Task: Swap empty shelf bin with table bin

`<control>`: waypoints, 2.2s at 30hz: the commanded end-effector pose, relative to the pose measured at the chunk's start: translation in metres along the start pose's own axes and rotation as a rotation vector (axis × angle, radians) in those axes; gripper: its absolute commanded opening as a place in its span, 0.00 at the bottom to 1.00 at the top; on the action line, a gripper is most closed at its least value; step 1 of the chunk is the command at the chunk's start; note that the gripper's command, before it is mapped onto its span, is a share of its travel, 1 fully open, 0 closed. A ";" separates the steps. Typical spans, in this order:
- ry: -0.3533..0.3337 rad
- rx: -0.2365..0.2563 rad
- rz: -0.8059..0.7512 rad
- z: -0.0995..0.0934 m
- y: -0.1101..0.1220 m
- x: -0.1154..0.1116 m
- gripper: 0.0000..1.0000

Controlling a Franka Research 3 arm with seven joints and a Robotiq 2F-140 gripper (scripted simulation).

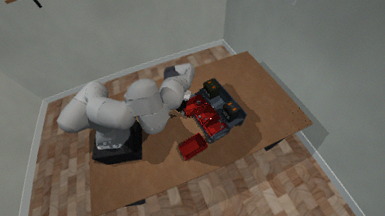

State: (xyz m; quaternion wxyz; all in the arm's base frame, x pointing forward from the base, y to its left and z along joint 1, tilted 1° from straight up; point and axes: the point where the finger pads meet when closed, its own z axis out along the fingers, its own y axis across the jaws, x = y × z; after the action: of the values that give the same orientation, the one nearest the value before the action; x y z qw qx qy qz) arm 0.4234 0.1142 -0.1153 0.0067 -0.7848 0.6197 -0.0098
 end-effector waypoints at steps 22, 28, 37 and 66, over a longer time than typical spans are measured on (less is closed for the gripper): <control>-0.001 -0.005 -0.015 0.001 -0.005 -0.002 0.00; -0.001 -0.005 -0.015 0.001 -0.006 -0.002 0.00; -0.001 -0.005 -0.015 0.001 -0.012 -0.002 0.00; -0.001 -0.005 -0.015 0.000 -0.047 -0.002 0.00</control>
State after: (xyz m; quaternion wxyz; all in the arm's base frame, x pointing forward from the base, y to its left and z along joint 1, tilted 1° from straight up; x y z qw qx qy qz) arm 0.4659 0.1251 -0.1157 0.0065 -0.7801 0.6255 -0.0093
